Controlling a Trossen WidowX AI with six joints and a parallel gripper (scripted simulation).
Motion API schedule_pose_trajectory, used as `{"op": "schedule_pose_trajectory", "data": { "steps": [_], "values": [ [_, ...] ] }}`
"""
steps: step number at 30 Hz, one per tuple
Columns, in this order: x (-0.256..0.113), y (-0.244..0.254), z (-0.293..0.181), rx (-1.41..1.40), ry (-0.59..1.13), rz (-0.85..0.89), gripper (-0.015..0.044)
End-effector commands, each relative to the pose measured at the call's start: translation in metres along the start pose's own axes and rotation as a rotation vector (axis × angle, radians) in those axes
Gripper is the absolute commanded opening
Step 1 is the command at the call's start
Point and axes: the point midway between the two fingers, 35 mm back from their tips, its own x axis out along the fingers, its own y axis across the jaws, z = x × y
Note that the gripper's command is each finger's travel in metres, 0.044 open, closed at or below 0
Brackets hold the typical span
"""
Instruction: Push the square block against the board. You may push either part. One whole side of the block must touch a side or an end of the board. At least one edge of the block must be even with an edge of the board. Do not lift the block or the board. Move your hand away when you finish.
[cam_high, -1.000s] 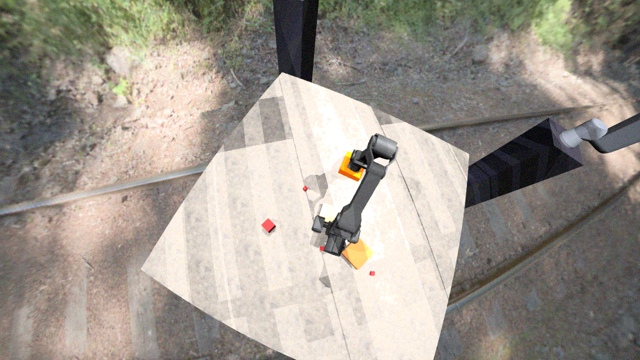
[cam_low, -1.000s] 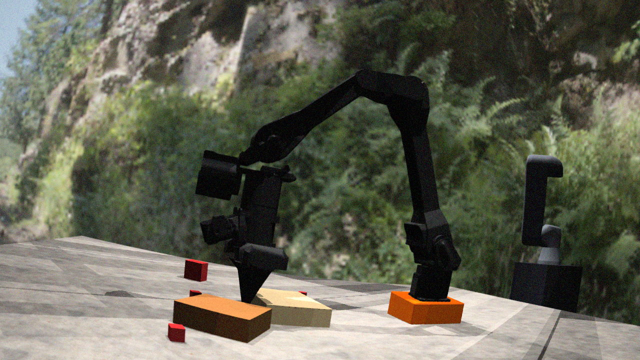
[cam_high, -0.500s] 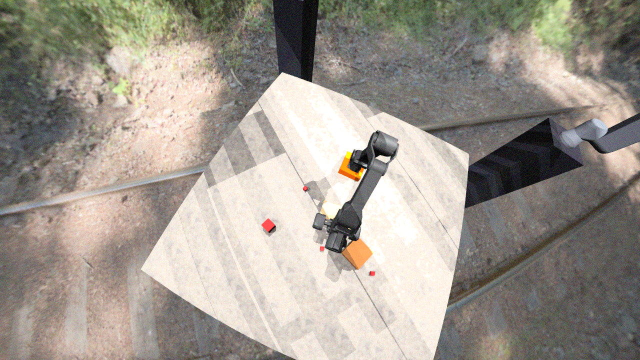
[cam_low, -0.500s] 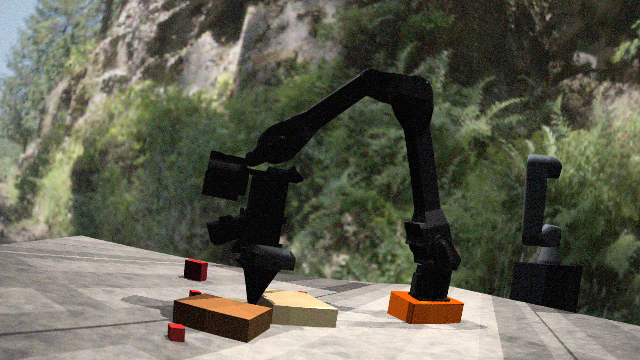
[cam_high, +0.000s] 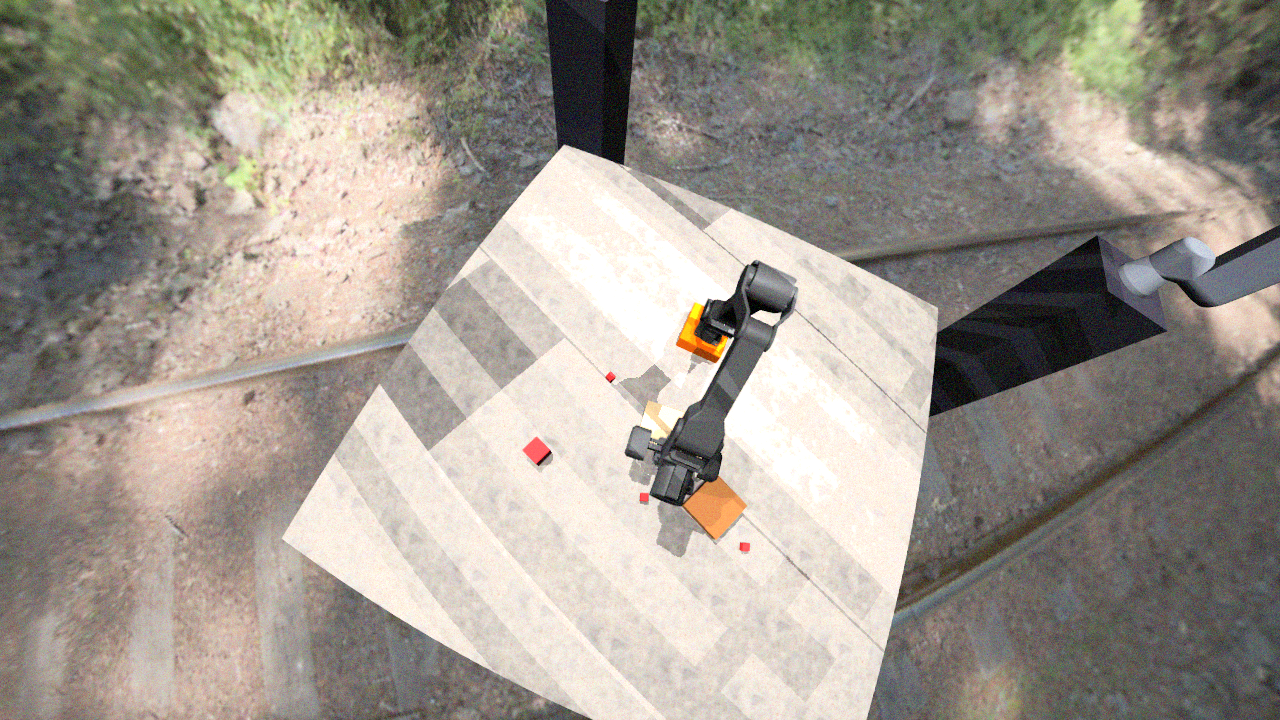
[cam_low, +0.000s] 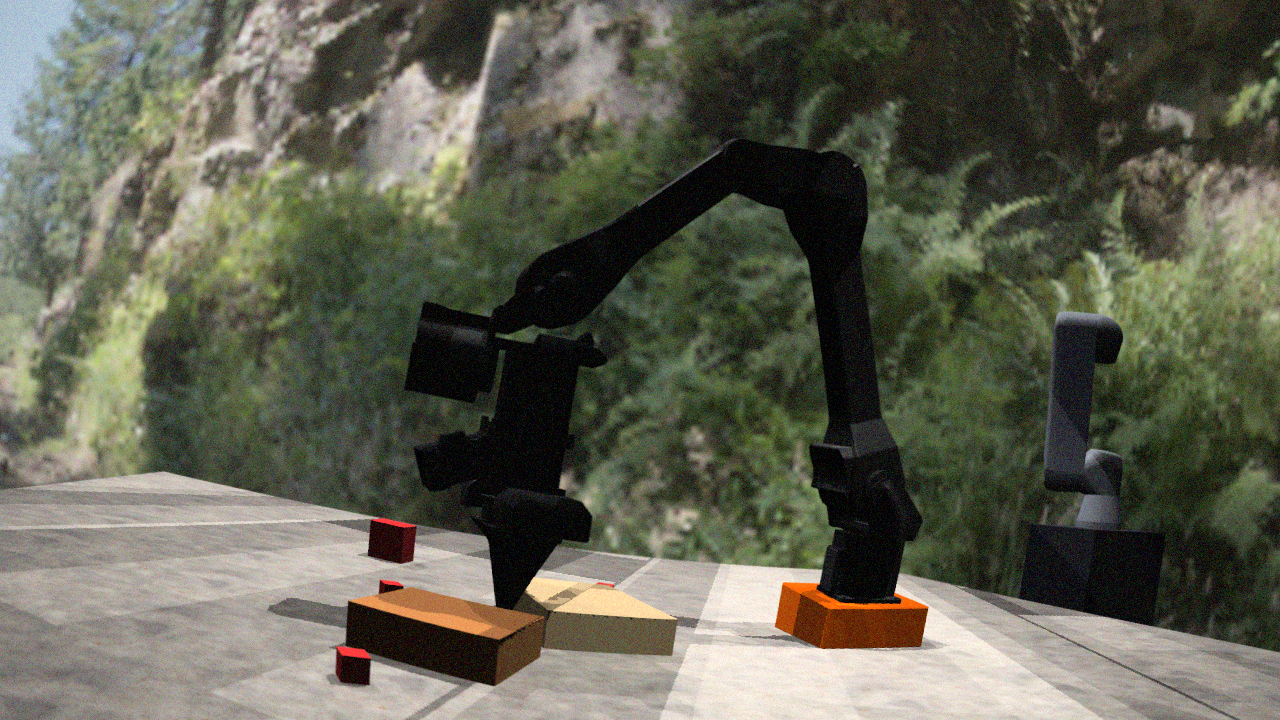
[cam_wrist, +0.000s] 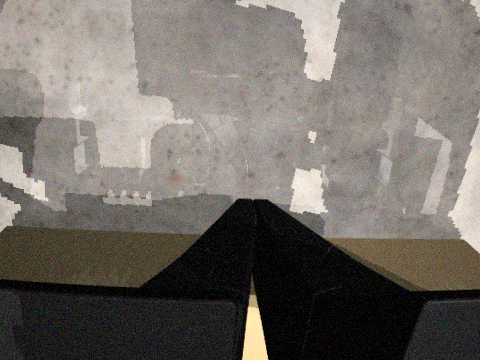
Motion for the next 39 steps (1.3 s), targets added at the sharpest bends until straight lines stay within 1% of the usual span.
{"op": "schedule_pose_trajectory", "data": {
  "steps": [1, 25, 39],
  "values": [
    [0.003, 0.000, -0.006, -0.002, 0.022, 0.003, 0.0000],
    [0.003, 0.000, -0.006, -0.002, 0.022, 0.003, 0.0000],
    [0.002, 0.000, 0.016, -0.002, 0.020, 0.003, 0.0000]
  ]
}}
